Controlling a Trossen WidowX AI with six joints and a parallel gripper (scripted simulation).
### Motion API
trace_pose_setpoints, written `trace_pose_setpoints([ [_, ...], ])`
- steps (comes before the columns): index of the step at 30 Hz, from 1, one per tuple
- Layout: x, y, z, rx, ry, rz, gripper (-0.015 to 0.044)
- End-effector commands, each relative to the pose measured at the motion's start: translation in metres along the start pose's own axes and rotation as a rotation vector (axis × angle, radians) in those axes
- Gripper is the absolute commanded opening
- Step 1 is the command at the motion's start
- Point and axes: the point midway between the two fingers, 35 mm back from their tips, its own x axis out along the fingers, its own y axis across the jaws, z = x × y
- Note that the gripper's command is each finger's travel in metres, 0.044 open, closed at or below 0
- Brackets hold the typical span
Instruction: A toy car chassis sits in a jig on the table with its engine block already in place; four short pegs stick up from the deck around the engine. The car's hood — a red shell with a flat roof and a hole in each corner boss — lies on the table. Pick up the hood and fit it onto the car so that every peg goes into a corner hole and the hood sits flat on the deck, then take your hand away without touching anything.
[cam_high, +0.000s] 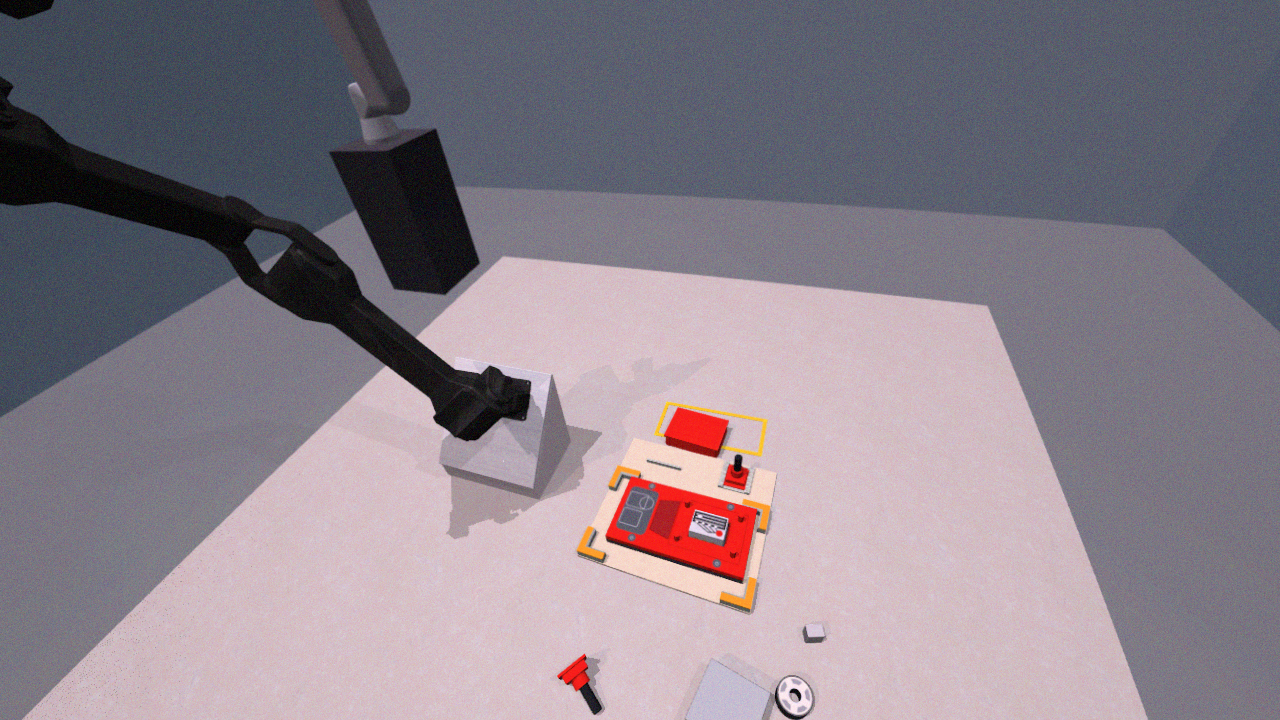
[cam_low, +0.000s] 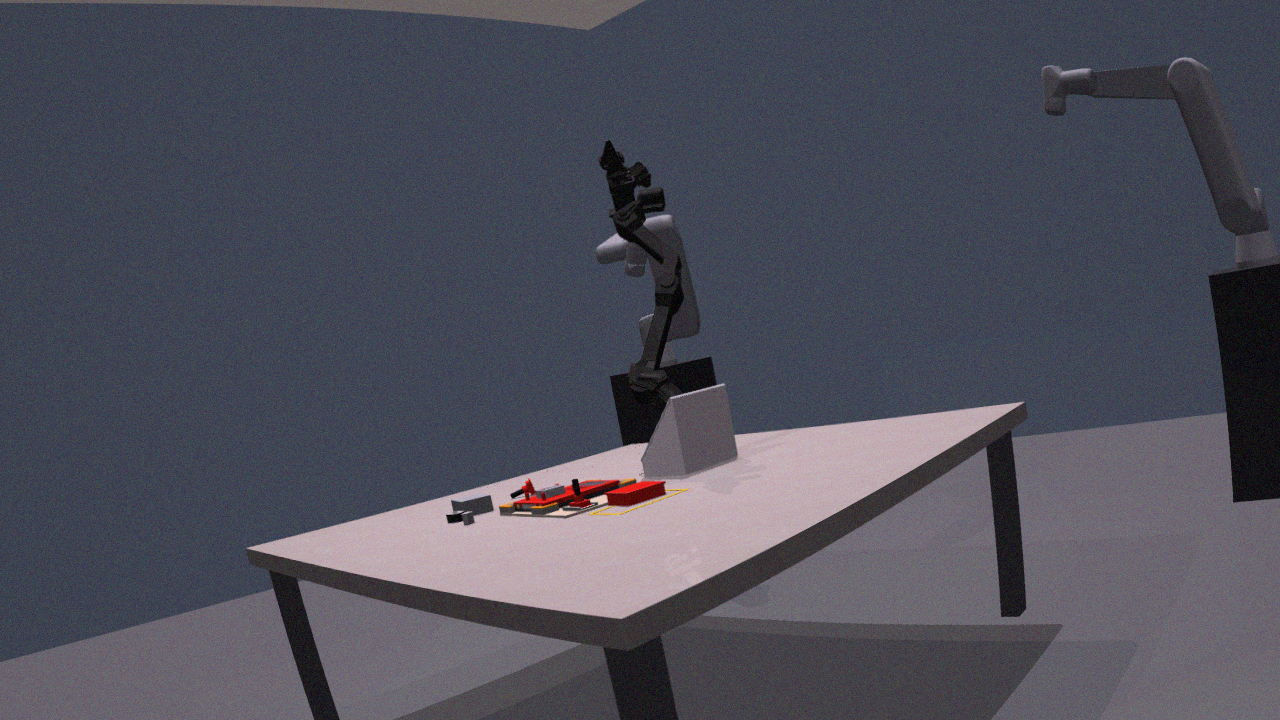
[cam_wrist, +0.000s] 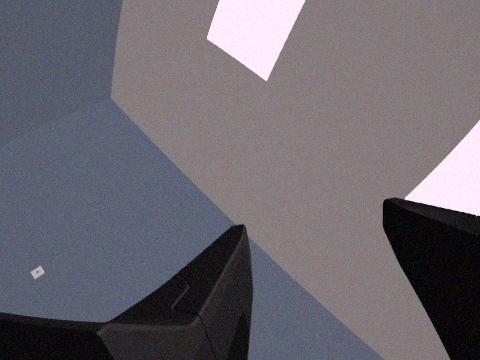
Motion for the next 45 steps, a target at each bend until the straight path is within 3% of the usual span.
trace_pose_setpoints([
  [1, 0.0, -0.001, -0.002, 0.003, 0.0, -0.005, 0.0246],
  [9, -0.023, -0.036, -0.089, 0.268, -0.006, -0.196, 0.044],
  [19, -0.05, -0.052, -0.215, 0.597, 0.013, -0.422, 0.044],
  [30, -0.061, -0.001, -0.369, 1.074, 0.131, -0.601, 0.044],
  [36, -0.054, 0.017, -0.39, 1.142, 0.102, -0.589, 0.044],
  [45, -0.04, 0.093, -0.462, 1.371, 0.239, -0.596, 0.044],
])
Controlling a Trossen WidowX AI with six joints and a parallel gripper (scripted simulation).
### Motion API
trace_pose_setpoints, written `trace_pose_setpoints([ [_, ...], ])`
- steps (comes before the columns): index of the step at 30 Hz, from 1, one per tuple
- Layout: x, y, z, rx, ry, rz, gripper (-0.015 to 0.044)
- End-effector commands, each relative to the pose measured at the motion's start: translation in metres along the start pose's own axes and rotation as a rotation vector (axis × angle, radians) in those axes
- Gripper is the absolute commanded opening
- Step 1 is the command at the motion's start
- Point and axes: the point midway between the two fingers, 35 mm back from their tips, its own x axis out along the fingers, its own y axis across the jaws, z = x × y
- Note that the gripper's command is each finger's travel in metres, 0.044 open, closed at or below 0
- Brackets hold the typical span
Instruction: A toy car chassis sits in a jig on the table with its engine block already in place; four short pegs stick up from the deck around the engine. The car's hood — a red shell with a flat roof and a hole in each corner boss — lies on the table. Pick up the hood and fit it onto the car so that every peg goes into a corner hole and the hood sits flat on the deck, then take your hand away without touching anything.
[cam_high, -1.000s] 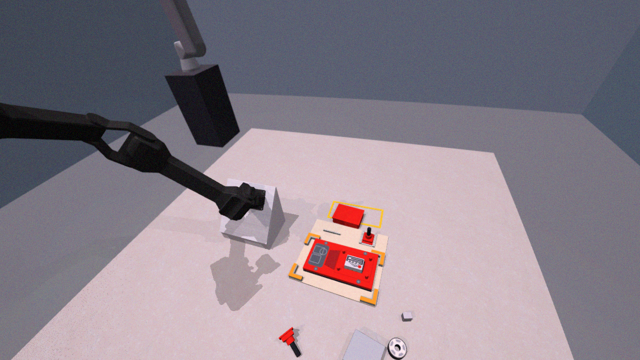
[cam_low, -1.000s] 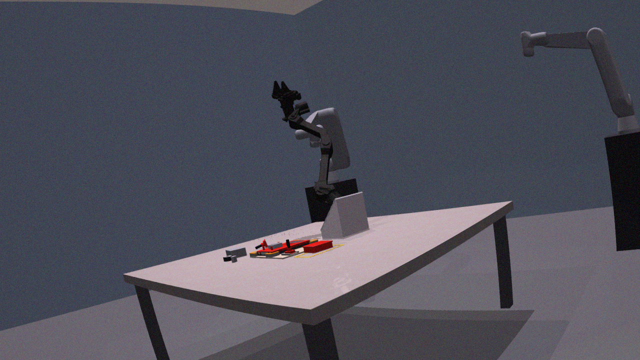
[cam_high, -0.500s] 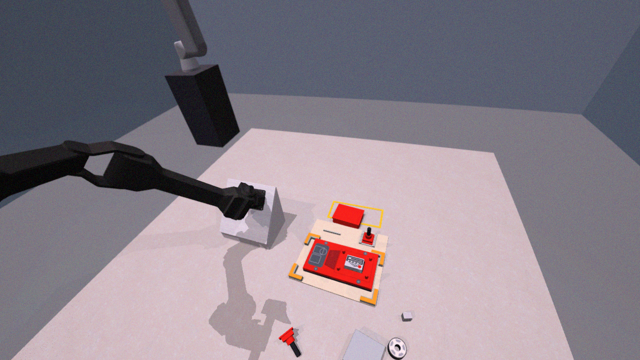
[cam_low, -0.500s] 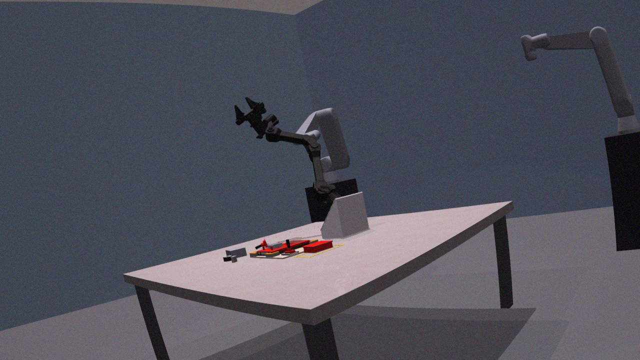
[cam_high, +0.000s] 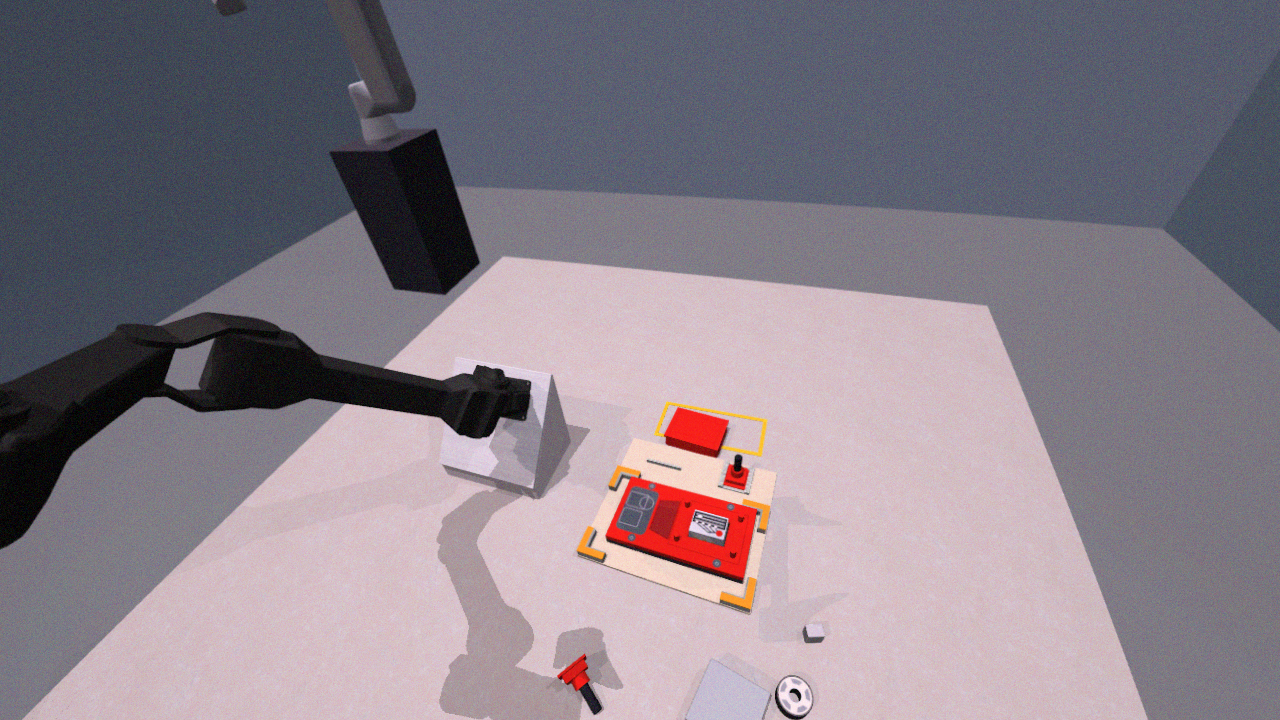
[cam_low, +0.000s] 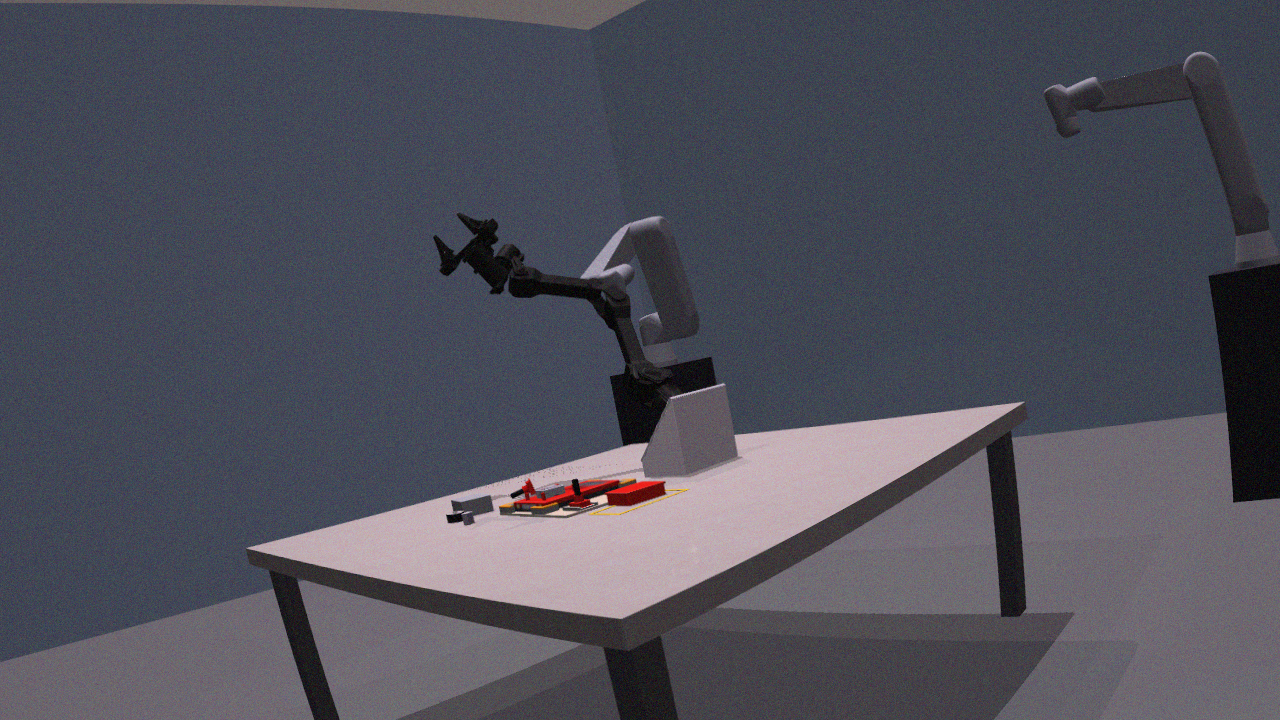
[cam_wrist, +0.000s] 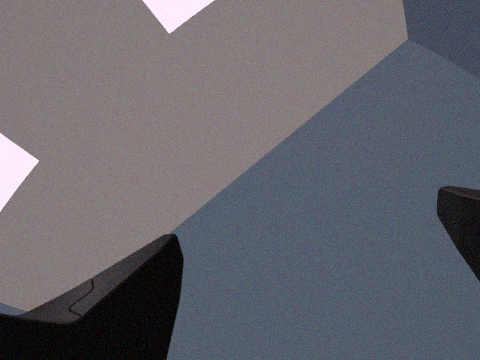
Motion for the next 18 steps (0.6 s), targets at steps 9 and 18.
trace_pose_setpoints([
  [9, 0.022, -0.037, -0.175, 0.369, 0.298, -0.159, 0.044],
  [18, 0.015, -0.015, -0.313, 0.622, 0.578, -0.273, 0.044],
])
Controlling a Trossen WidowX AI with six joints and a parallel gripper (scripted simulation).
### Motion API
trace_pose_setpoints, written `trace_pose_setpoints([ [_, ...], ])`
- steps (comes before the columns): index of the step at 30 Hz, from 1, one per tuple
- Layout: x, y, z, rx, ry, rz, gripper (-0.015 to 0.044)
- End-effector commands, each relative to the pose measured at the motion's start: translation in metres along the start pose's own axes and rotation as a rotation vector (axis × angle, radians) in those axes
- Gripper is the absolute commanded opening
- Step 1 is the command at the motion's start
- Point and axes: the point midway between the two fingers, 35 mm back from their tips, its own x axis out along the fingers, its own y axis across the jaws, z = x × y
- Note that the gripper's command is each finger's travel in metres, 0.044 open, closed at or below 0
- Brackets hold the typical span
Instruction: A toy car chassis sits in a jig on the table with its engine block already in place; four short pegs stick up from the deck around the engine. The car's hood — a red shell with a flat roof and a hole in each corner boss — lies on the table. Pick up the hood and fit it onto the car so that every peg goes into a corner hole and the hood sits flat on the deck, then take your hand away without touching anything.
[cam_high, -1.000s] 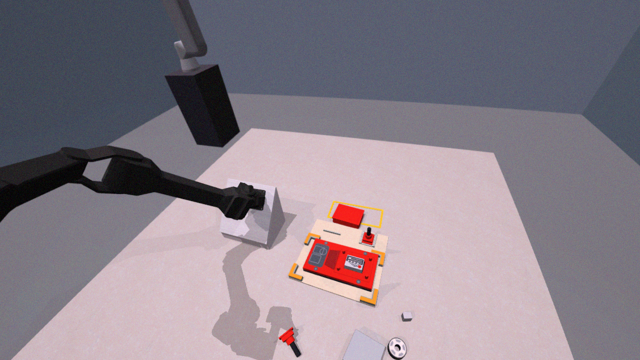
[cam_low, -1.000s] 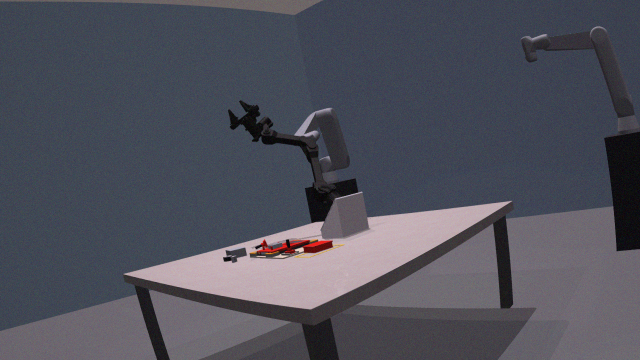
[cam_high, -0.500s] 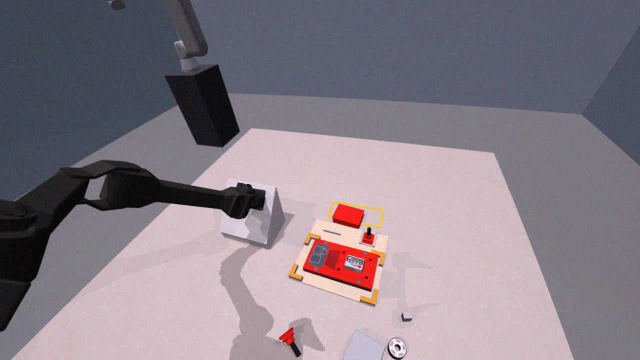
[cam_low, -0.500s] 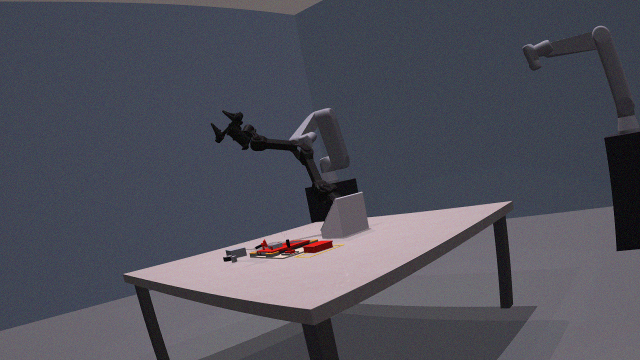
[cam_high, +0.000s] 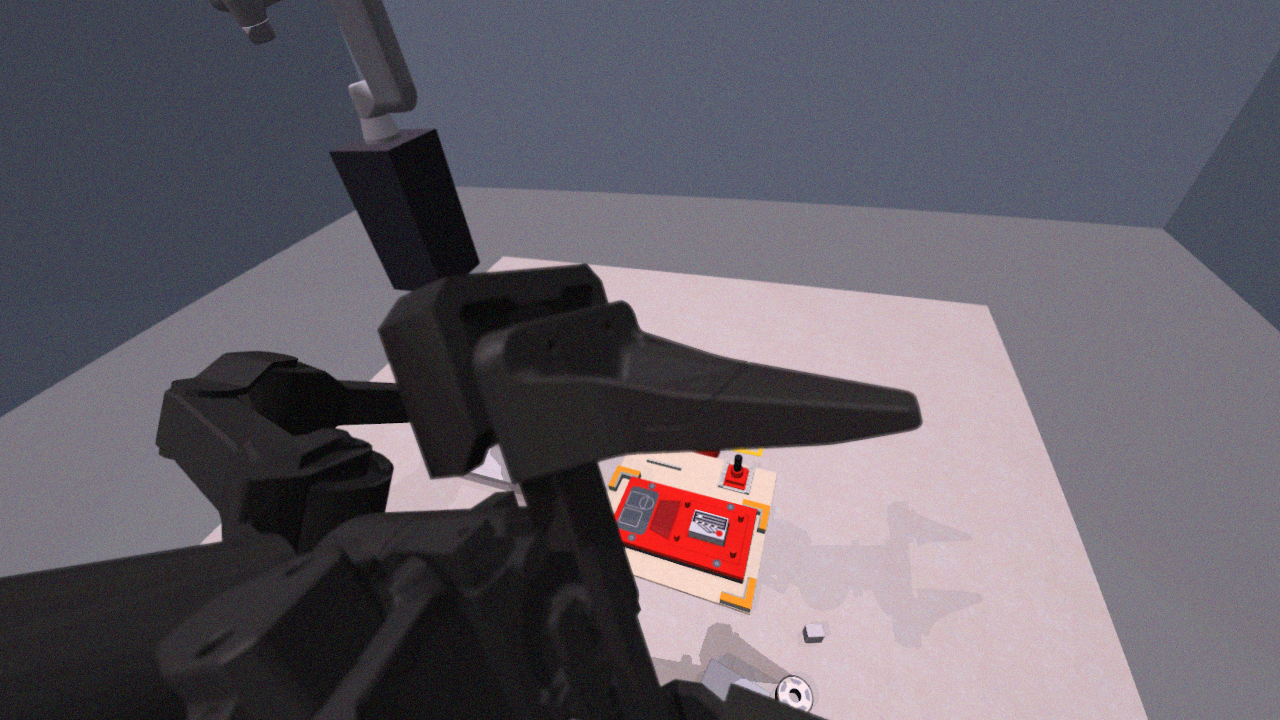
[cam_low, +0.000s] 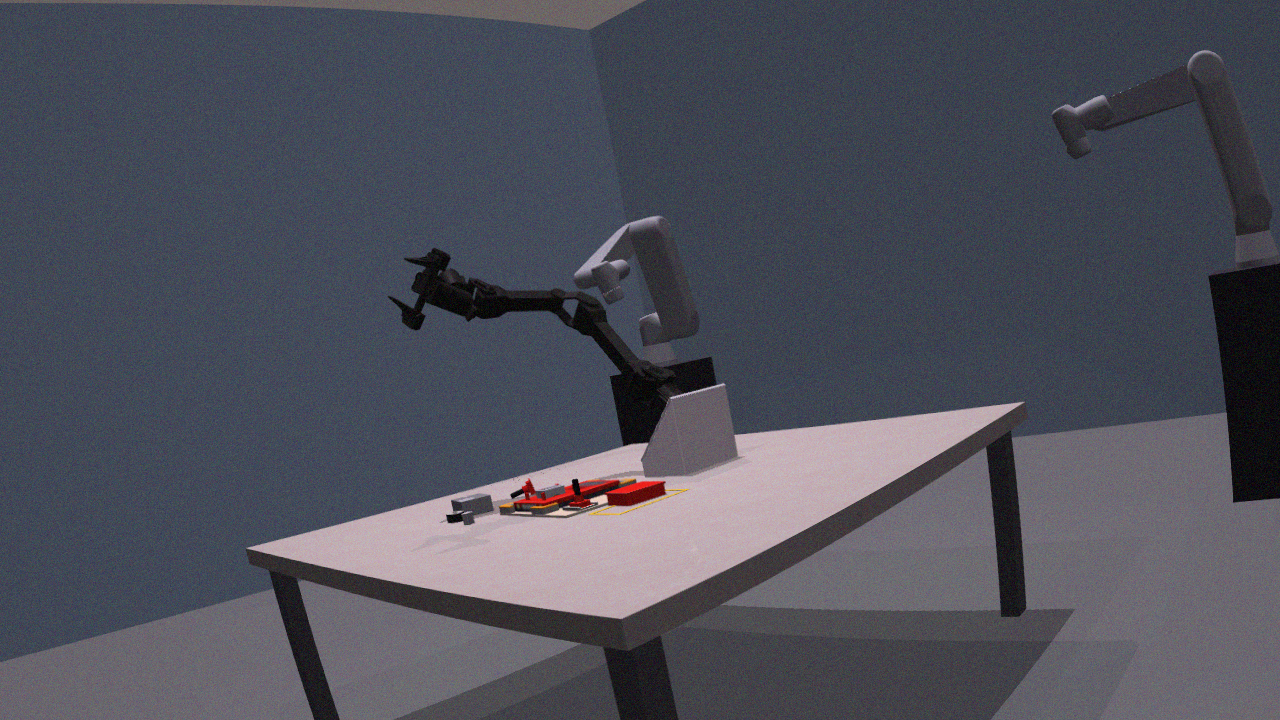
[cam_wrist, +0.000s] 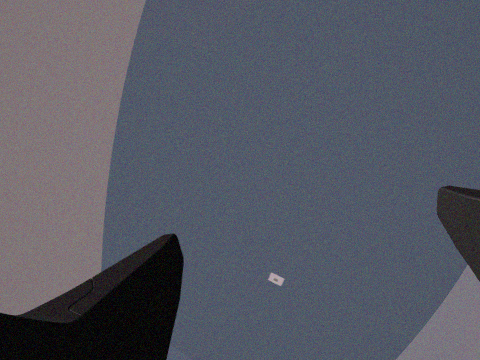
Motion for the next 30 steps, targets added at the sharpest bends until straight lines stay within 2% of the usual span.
trace_pose_setpoints([
  [1, 0.017, -0.017, -0.045, 0.088, 0.103, -0.061, 0.044],
  [9, 0.041, -0.048, -0.167, 0.255, 0.371, -0.236, 0.044],
  [16, 0.037, -0.063, -0.279, 0.317, 0.617, -0.412, 0.044],
  [23, 0.006, -0.066, -0.386, 0.309, 0.871, -0.595, 0.044],
  [30, -0.051, -0.064, -0.478, 0.212, 1.124, -0.783, 0.044],
])
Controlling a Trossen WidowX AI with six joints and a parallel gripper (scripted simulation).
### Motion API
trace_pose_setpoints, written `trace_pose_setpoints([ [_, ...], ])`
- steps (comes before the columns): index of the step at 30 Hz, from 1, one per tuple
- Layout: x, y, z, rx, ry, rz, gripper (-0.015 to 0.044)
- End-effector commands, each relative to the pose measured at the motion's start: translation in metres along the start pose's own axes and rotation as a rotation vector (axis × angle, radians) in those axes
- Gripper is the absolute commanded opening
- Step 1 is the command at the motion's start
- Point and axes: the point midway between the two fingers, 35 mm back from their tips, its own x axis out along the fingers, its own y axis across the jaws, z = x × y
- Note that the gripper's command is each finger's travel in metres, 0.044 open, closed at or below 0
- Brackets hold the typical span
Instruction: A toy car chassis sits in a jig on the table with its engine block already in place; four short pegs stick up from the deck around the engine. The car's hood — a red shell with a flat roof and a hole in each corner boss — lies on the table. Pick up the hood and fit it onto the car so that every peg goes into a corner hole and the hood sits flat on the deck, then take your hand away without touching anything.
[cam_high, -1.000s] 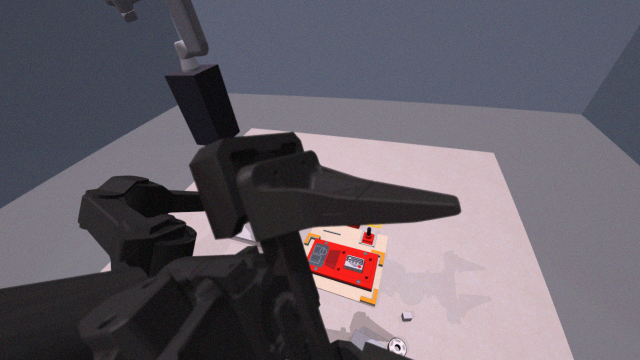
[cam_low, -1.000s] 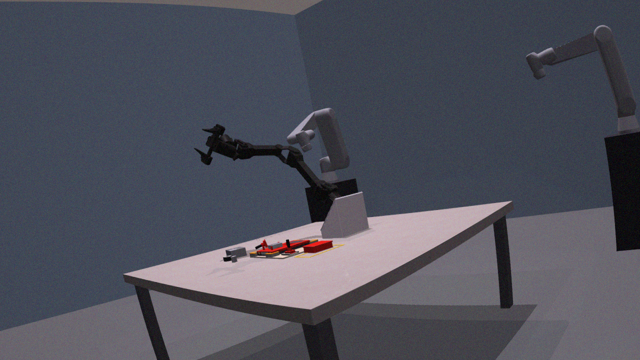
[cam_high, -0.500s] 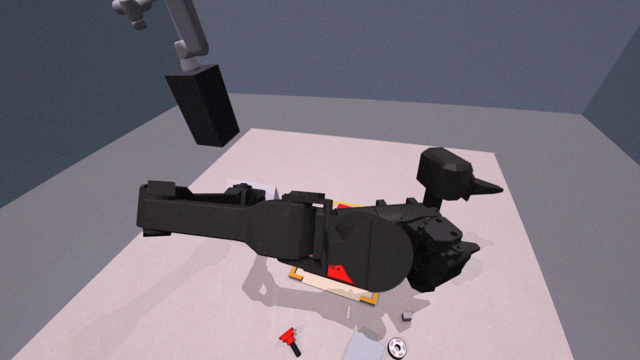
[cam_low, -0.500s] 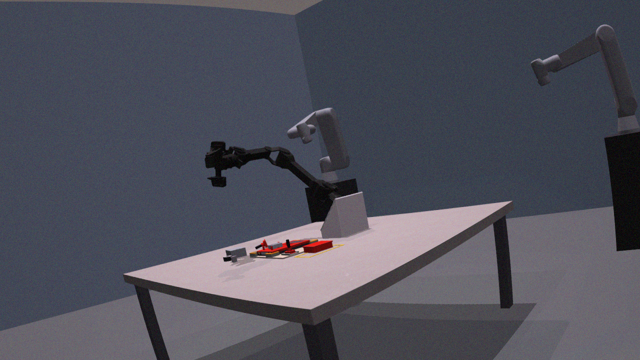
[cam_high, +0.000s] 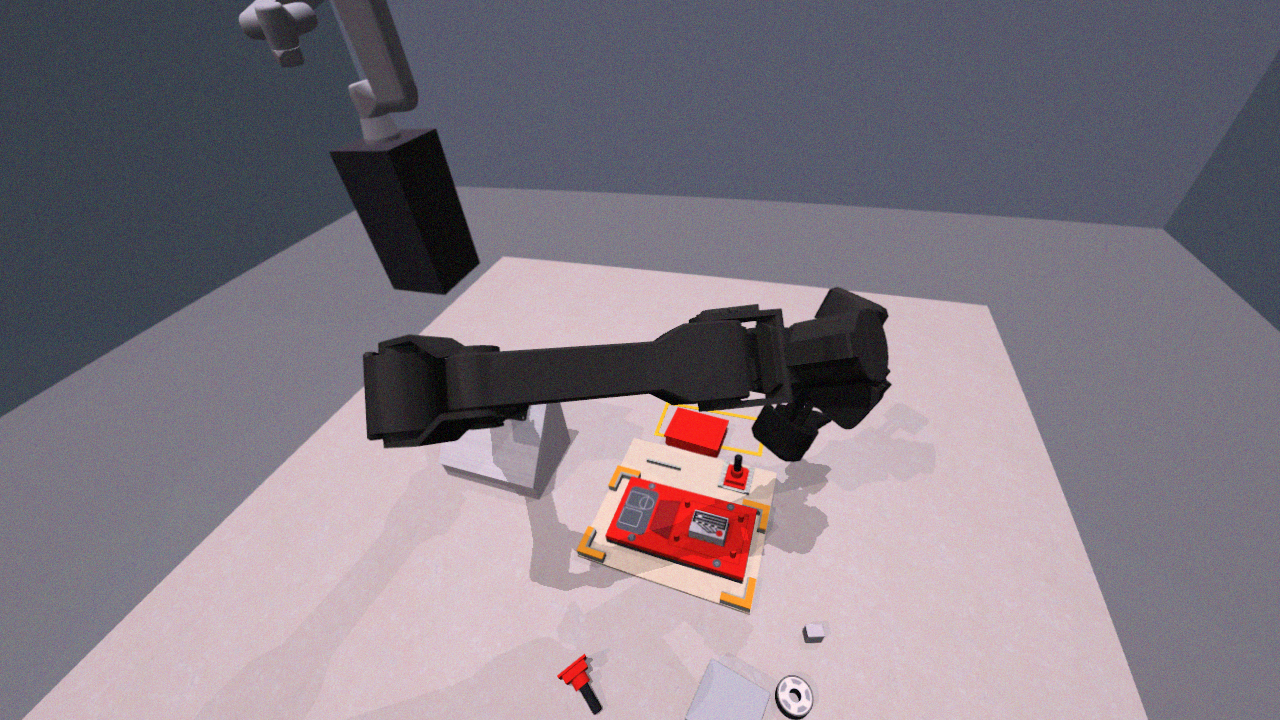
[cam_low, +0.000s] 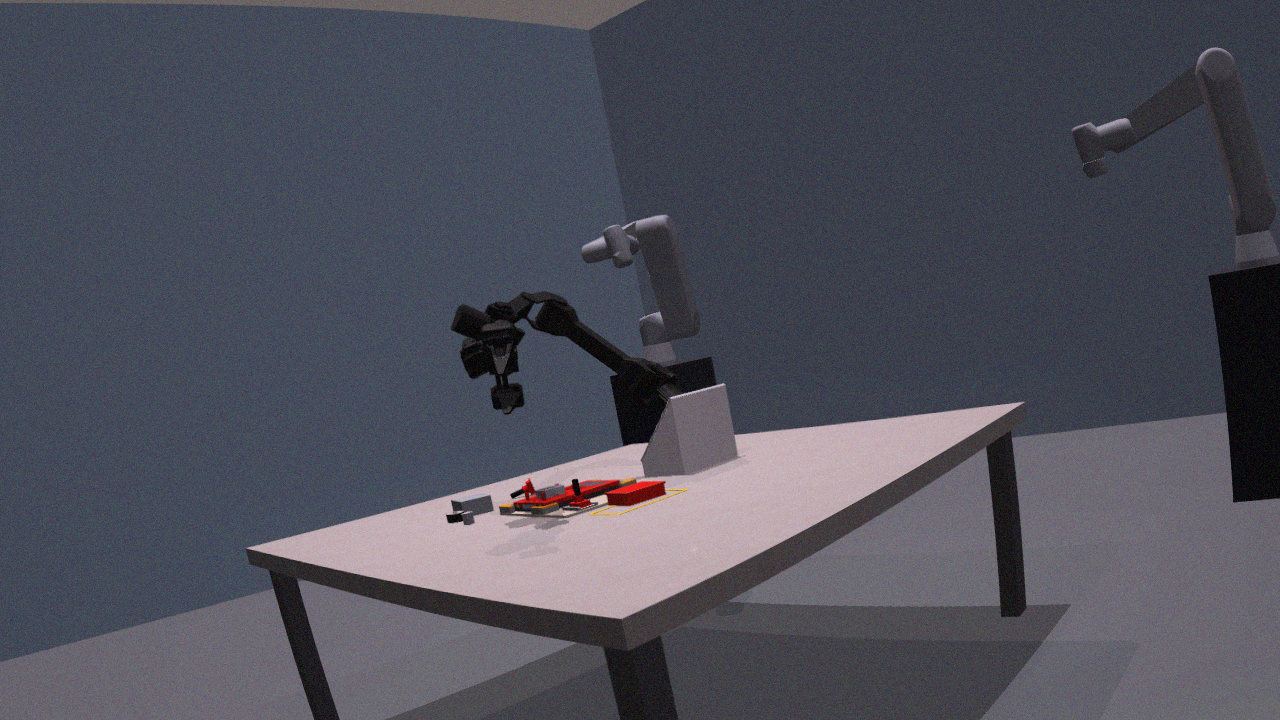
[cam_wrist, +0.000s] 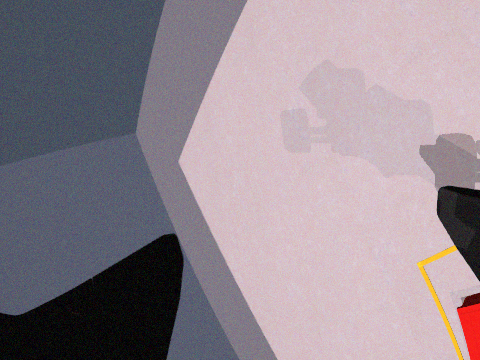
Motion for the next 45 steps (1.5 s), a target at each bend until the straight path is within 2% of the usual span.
trace_pose_setpoints([
  [1, 0.023, -0.014, -0.041, -0.033, 0.084, -0.125, 0.044],
  [9, 0.056, -0.064, -0.142, -0.197, 0.254, -0.471, 0.044],
  [15, 0.055, -0.114, -0.205, -0.411, 0.332, -0.765, 0.044],
  [18, 0.05, -0.133, -0.219, -0.506, 0.346, -0.869, 0.044],
  [45, 0.062, -0.149, -0.219, -0.514, 0.346, -0.876, 0.044],
])
